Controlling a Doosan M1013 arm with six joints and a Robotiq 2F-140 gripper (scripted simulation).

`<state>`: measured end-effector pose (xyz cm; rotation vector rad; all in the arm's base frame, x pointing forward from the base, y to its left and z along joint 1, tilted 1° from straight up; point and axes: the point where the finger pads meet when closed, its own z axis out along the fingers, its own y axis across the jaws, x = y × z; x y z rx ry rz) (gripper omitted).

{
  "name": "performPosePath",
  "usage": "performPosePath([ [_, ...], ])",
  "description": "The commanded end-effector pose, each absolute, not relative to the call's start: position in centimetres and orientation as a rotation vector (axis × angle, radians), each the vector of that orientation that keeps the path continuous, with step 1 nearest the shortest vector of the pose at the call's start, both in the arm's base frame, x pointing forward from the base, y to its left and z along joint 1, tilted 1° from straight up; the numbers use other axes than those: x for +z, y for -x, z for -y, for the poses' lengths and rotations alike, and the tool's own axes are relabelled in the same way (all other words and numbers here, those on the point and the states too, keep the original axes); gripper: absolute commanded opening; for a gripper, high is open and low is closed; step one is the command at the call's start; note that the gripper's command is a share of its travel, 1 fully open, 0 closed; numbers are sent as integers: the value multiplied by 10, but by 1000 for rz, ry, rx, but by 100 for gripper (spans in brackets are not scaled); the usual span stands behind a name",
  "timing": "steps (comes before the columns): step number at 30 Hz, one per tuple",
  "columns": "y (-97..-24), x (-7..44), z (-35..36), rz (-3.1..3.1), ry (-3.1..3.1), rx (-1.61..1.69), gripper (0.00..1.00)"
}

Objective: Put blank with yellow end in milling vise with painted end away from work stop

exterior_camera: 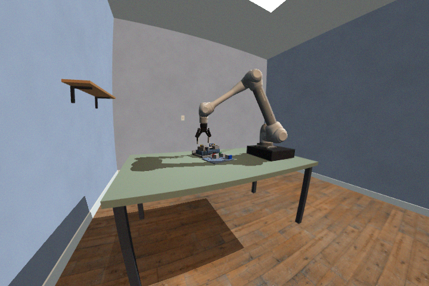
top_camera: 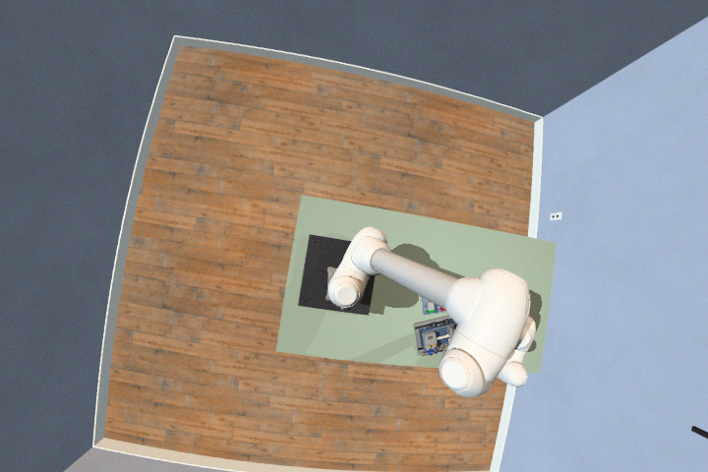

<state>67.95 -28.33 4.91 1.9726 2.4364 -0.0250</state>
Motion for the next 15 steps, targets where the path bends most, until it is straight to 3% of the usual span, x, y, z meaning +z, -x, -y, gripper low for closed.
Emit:
performPosePath([
  [1, -680, 50, 283, -2436, -1973, -25, 100],
  [15, -680, 52, 283, -2436, -1973, -25, 100],
])
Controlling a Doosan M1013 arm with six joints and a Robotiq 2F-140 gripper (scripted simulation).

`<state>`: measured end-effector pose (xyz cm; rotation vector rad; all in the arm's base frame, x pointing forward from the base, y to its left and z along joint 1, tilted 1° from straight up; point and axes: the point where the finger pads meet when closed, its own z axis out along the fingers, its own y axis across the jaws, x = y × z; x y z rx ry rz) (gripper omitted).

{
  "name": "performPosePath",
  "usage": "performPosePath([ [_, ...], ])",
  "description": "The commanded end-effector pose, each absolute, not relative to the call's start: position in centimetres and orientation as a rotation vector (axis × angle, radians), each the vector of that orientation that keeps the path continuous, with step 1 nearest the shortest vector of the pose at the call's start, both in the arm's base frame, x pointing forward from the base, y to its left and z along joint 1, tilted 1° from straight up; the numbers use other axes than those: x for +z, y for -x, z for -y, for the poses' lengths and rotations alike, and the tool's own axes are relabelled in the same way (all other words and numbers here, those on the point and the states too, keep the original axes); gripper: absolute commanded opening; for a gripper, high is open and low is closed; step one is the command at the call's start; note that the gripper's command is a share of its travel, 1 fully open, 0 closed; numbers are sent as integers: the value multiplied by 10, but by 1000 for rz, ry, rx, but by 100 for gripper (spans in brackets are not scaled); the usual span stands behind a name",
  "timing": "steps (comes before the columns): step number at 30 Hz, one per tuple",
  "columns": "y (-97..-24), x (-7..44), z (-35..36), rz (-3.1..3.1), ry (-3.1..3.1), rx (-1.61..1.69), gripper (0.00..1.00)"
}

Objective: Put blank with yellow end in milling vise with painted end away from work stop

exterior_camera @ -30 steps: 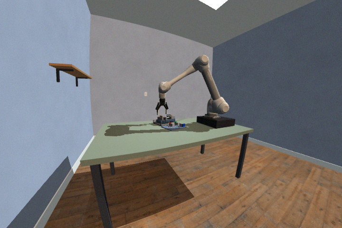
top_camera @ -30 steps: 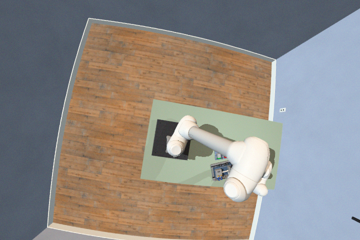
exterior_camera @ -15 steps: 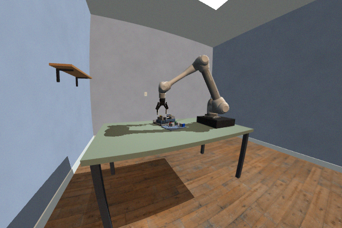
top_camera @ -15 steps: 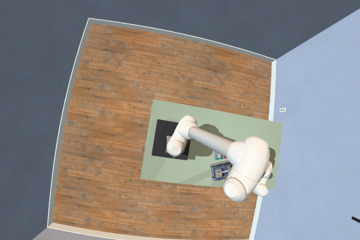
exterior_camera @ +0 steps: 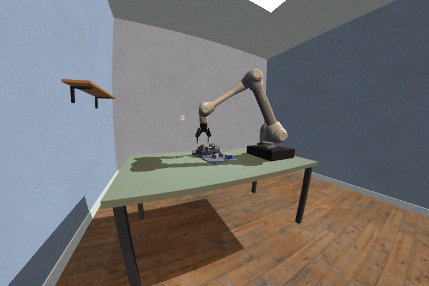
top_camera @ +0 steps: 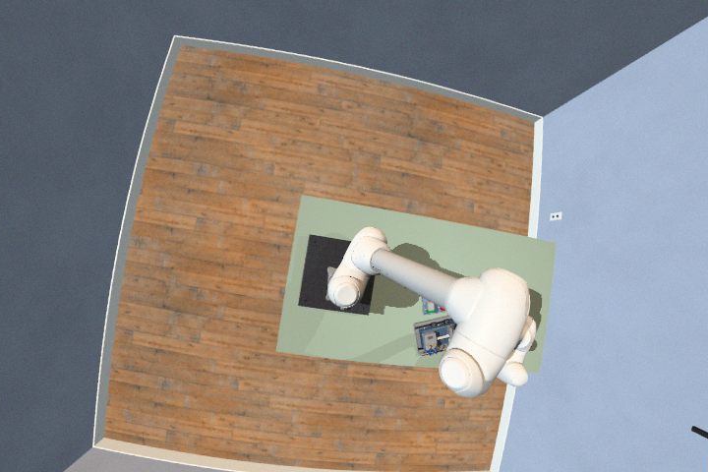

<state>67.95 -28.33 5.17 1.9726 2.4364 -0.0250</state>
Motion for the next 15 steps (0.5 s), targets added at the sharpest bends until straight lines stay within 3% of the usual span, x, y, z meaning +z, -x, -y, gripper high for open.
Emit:
performPosePath([
  [1, -680, 52, 283, -2436, -1973, -25, 100],
  [15, -680, 55, 283, -2436, -1973, -25, 100],
])
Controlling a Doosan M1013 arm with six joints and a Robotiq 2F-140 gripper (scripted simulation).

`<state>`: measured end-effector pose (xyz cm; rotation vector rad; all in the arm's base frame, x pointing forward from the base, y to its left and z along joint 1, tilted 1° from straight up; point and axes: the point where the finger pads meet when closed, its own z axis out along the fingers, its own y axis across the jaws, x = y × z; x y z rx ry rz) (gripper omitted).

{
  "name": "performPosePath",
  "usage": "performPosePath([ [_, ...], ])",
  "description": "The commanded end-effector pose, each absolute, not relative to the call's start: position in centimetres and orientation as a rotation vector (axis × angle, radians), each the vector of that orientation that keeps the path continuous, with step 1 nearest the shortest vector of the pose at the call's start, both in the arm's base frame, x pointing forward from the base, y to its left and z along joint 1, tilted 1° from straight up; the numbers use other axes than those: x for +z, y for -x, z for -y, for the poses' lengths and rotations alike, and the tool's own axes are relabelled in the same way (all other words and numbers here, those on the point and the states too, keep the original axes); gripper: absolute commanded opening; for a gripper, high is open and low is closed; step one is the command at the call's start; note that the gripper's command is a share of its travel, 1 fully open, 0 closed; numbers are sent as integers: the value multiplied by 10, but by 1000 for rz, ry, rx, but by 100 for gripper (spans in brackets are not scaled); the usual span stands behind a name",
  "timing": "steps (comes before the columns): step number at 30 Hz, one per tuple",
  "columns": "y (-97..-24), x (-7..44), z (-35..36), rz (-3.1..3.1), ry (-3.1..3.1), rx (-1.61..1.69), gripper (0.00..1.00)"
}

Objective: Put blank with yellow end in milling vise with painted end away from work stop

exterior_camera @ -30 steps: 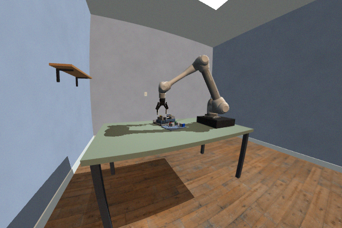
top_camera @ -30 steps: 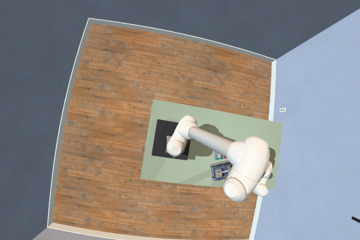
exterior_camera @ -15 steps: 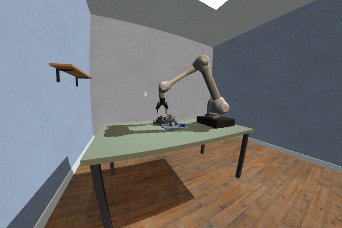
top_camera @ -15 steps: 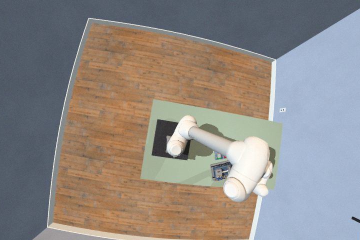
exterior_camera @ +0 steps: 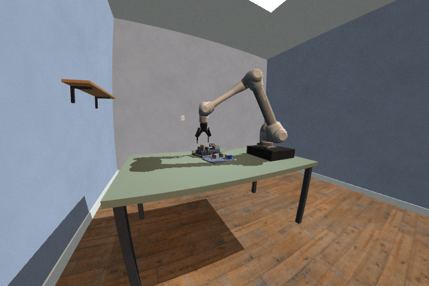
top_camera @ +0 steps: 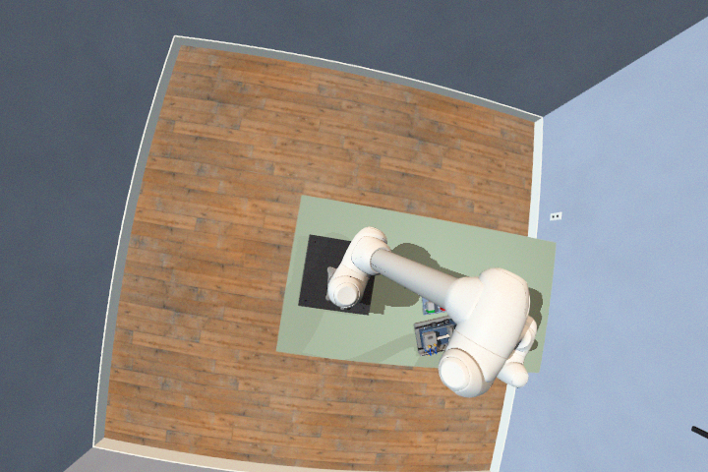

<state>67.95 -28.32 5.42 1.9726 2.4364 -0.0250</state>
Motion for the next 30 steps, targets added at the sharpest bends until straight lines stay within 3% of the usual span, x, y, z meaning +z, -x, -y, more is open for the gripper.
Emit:
performPosePath([
  [1, -680, 55, 283, -2436, -1973, -25, 100],
  [30, -680, 61, 283, -2436, -1973, -25, 100],
])
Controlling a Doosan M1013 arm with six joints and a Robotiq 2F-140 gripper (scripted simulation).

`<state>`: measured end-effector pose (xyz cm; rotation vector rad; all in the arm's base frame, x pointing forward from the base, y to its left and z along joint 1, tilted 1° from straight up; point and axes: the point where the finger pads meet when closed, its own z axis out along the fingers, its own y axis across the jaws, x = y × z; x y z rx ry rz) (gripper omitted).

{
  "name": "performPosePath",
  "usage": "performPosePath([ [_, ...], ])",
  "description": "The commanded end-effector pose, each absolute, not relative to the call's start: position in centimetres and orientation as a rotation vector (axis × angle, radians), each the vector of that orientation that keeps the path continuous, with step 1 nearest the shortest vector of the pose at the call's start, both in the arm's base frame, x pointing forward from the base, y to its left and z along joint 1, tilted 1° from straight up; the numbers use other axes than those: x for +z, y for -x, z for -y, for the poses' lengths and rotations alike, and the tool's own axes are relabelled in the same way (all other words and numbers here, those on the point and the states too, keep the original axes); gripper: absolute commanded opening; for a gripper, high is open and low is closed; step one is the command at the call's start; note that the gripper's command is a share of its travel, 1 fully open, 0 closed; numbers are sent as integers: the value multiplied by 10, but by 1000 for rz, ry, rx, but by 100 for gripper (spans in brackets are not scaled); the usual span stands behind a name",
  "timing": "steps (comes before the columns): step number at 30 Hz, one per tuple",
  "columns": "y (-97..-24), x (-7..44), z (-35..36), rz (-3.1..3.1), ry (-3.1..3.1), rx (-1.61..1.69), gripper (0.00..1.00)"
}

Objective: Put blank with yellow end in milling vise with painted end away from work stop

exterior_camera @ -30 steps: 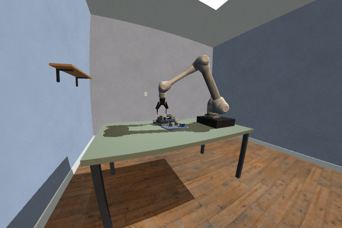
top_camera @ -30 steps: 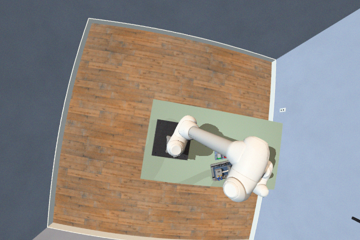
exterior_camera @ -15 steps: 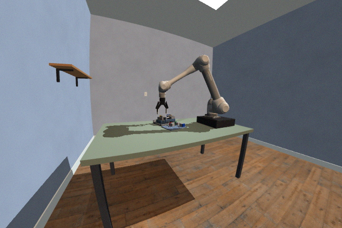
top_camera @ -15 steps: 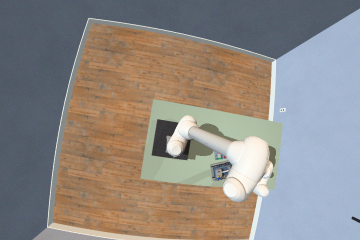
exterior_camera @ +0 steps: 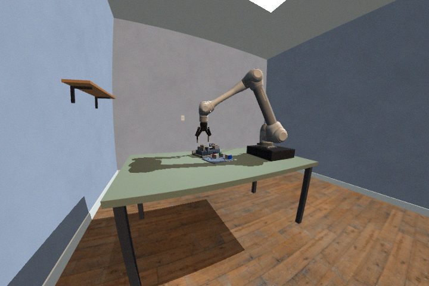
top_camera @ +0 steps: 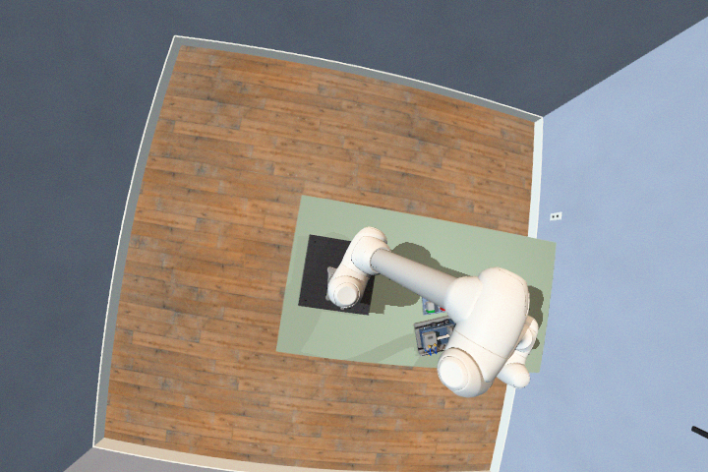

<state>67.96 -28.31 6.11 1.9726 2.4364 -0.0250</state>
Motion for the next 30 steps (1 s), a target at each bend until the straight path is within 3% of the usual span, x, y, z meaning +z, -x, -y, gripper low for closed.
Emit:
performPosePath([
  [1, -680, 65, 283, -2436, -1973, -25, 100],
  [30, -680, 154, 282, -2436, -1973, -25, 100],
])
